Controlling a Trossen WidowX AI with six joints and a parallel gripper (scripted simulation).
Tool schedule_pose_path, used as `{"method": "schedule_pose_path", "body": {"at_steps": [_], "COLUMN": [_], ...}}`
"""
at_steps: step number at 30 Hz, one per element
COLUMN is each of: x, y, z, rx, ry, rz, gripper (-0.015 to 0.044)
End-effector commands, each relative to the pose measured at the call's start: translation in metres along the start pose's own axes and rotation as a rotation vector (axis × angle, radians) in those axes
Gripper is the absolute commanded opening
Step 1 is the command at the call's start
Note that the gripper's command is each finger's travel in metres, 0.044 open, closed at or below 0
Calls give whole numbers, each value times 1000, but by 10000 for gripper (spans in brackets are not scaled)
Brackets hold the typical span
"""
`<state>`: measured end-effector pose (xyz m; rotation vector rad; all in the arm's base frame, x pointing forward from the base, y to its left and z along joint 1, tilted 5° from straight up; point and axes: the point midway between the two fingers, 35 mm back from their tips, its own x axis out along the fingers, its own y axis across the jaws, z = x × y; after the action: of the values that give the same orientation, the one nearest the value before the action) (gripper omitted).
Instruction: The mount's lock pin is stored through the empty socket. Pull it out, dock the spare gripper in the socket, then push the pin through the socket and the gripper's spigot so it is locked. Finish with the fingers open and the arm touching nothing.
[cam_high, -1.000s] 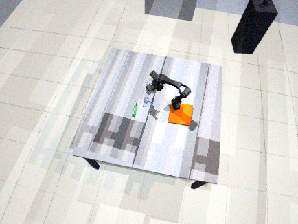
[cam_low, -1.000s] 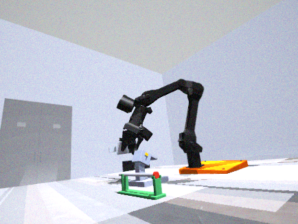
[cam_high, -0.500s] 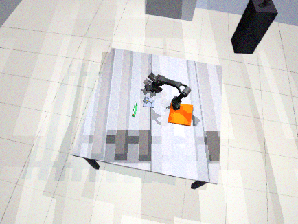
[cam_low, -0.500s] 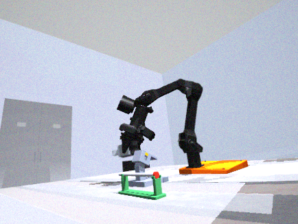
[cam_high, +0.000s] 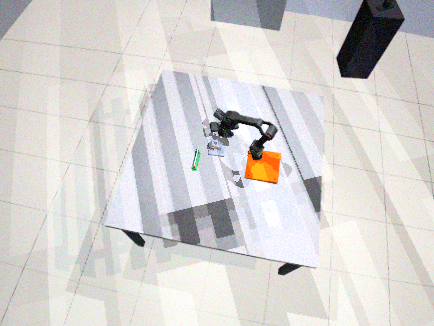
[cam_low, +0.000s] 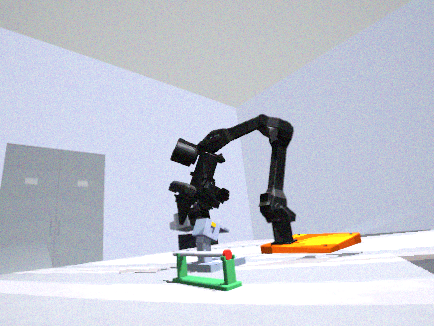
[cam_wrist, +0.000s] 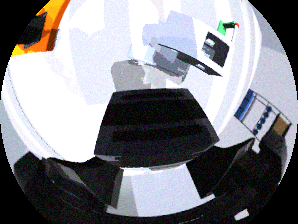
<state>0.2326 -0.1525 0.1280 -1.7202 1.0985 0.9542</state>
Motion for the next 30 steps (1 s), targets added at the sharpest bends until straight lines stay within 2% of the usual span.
{"method": "schedule_pose_path", "body": {"at_steps": [1, 30], "x": [-3, -5], "y": [-2, -2], "z": [0, 23], "rx": [72, 642], "ry": [12, 63], "rz": [12, 131], "gripper": [0, 0]}}
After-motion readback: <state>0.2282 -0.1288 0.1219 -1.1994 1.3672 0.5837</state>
